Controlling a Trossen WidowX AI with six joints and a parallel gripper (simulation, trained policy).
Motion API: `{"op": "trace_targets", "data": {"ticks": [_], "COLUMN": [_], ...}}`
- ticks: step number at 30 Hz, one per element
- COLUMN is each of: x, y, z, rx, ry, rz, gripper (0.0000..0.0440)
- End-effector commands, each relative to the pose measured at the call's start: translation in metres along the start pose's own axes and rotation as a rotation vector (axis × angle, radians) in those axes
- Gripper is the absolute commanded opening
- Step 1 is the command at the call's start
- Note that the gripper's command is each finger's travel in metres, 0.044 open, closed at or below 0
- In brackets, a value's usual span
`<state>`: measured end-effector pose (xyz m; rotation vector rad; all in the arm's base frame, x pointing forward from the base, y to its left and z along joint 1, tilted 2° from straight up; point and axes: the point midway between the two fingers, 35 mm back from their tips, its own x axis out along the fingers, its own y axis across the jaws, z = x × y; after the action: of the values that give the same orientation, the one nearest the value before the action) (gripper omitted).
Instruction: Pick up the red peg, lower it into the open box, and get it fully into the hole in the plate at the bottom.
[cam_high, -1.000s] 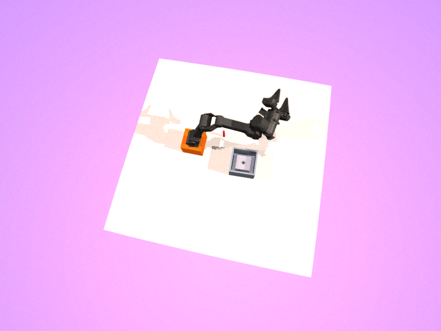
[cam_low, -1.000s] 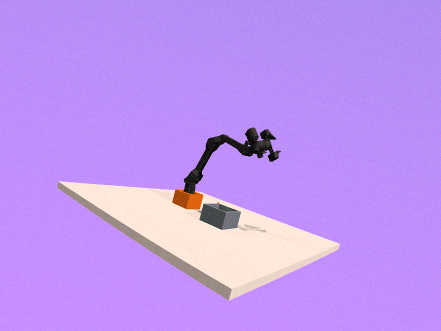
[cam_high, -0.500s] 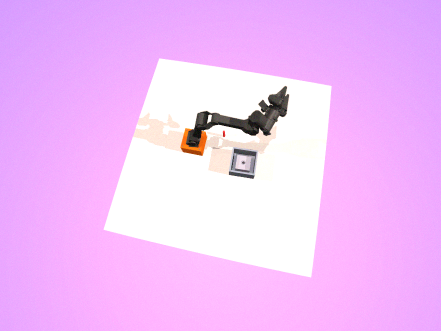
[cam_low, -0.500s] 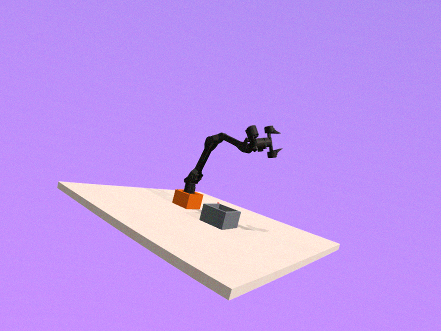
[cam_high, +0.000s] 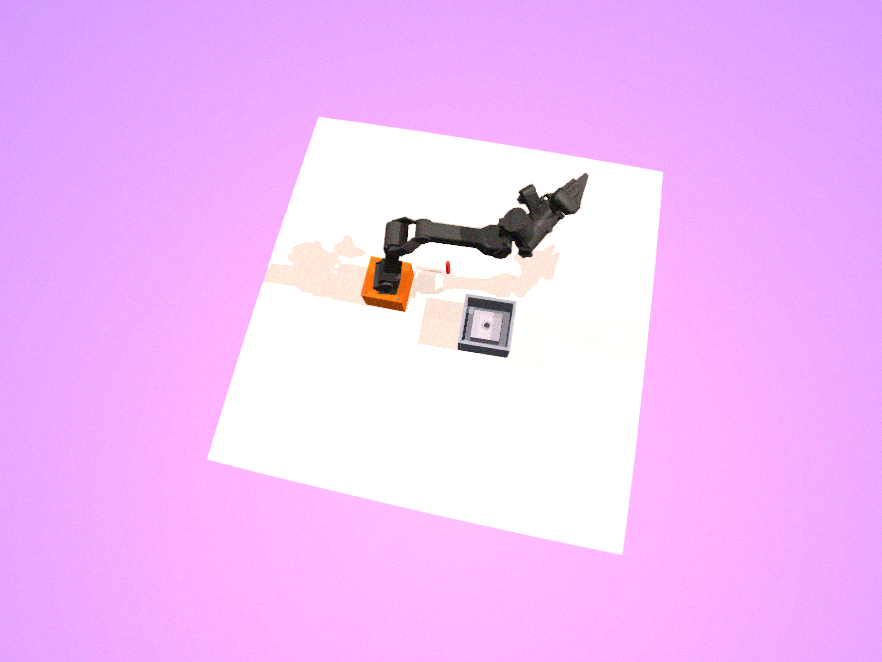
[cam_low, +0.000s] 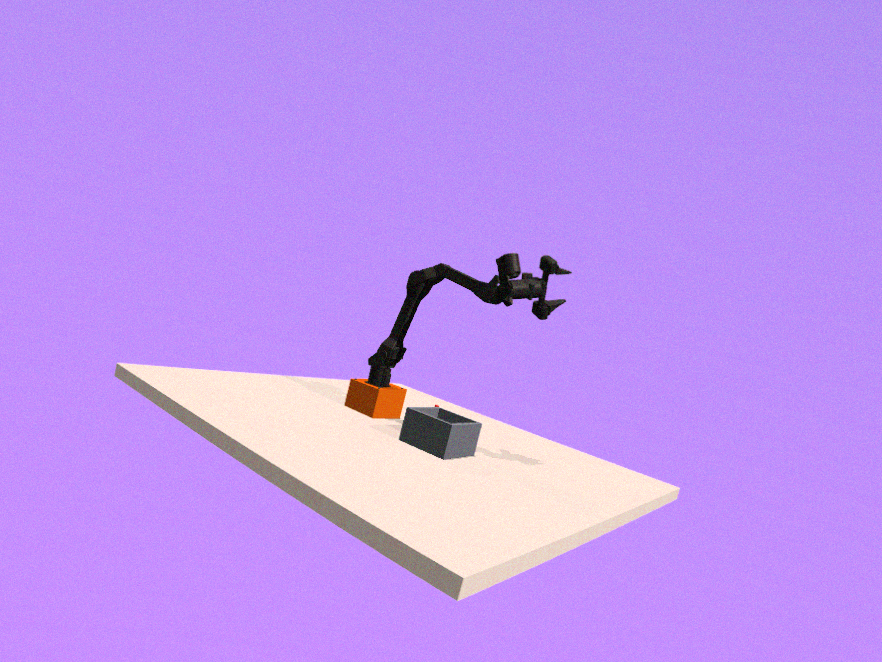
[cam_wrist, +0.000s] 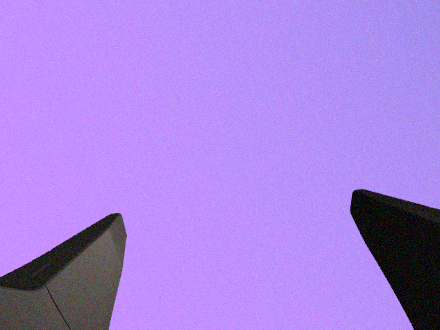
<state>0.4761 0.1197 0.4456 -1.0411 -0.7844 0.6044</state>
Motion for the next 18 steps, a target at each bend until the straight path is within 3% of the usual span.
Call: {"op": "trace_targets", "data": {"ticks": [1,18], "x": [0.003,0.007], "y": [0.009,0.058], "z": [-0.001,-0.006], "rx": [0.141,0.67], "ry": [0.056,0.302], "rz": [0.004,0.023], "gripper": [0.044,0.044]}}
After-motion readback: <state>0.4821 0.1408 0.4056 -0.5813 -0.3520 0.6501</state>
